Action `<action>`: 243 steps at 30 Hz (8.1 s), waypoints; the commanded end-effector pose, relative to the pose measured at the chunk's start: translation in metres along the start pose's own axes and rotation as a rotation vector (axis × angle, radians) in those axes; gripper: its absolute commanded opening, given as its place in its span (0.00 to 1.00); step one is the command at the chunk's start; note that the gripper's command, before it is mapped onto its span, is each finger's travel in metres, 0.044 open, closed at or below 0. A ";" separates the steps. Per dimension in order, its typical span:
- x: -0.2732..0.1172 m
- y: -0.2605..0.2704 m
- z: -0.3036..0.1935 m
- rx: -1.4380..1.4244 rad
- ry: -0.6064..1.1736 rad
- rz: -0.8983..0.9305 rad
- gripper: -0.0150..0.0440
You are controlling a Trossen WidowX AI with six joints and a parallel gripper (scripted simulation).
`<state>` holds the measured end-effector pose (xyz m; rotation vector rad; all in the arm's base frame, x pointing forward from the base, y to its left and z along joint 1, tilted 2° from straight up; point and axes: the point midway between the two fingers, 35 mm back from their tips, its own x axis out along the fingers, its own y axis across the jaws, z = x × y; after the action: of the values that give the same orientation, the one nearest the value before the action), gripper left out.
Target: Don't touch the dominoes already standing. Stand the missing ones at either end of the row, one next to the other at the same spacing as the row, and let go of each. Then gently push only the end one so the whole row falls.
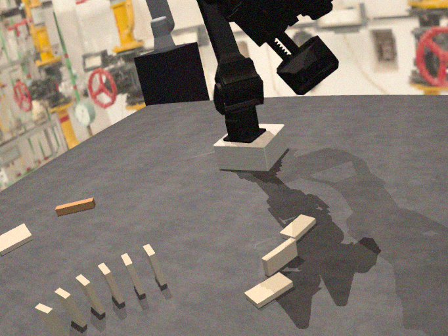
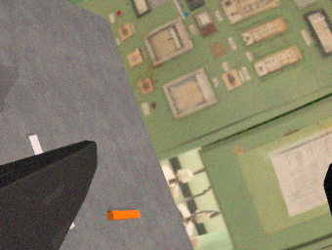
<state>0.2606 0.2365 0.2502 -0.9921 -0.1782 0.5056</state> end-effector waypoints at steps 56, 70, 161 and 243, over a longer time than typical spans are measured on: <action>0.085 0.167 -0.170 1.534 1.619 0.085 1.00; 0.086 0.170 -0.172 1.534 1.619 0.085 0.60; 0.220 0.099 -0.147 0.902 0.808 0.501 0.44; 0.110 0.086 -0.140 0.993 -0.080 0.048 0.44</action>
<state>0.3880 0.2258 0.0882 -0.0167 0.0659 0.5797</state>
